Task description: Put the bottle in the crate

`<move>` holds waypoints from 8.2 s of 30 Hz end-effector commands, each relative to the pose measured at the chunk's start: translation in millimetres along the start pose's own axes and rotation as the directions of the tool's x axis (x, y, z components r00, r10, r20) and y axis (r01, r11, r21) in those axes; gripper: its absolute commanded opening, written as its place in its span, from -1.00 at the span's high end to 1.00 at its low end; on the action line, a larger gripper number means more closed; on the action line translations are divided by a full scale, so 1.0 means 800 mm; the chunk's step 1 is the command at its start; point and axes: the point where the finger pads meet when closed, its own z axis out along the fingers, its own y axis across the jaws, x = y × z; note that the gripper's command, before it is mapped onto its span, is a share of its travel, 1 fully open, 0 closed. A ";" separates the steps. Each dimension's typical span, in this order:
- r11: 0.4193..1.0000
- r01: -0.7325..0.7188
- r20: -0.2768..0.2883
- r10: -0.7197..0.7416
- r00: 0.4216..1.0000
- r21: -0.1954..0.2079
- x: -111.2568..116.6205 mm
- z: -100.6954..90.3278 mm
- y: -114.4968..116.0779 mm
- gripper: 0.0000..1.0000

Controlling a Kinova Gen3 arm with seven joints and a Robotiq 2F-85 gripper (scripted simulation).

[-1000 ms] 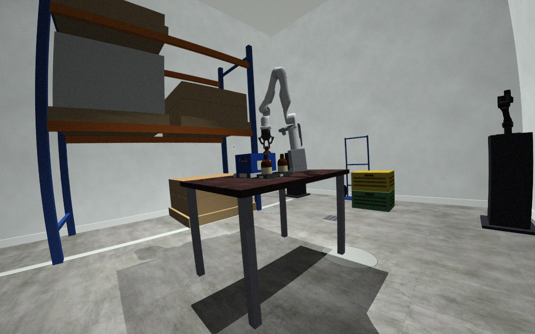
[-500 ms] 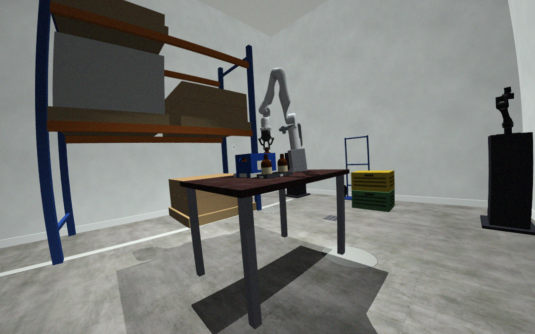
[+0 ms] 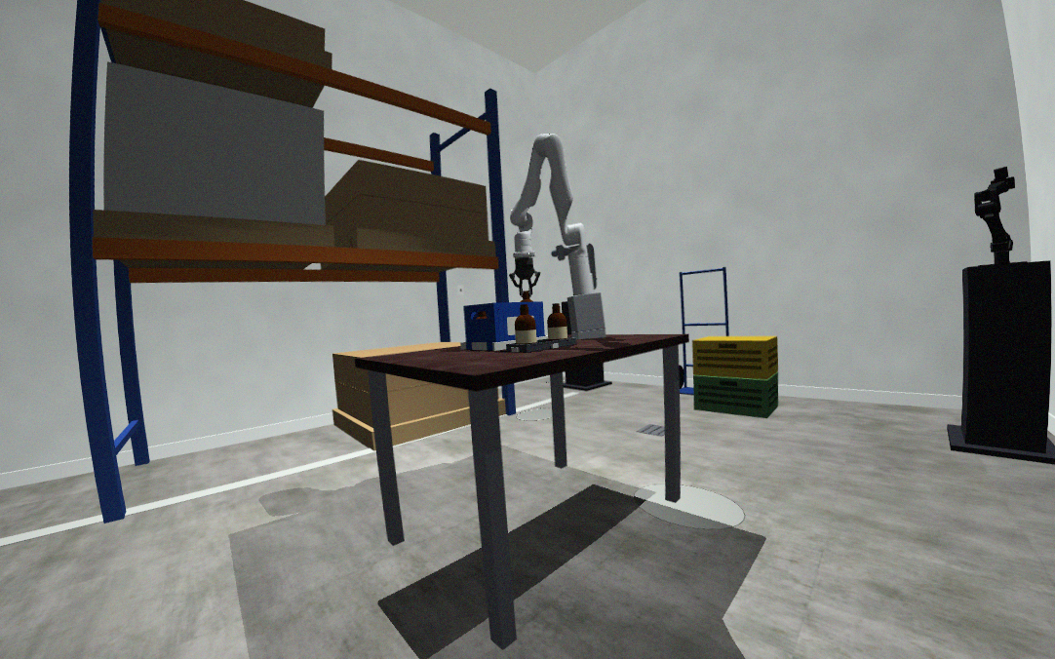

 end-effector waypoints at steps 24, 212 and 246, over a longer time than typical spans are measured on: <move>1.000 0.000 -0.001 0.000 1.000 -0.001 0.000 0.000 0.000 1.00; 1.000 0.000 -0.001 0.000 1.000 -0.001 0.000 0.073 0.000 1.00; 1.000 0.000 -0.001 0.000 1.000 -0.001 0.000 0.073 0.000 -0.27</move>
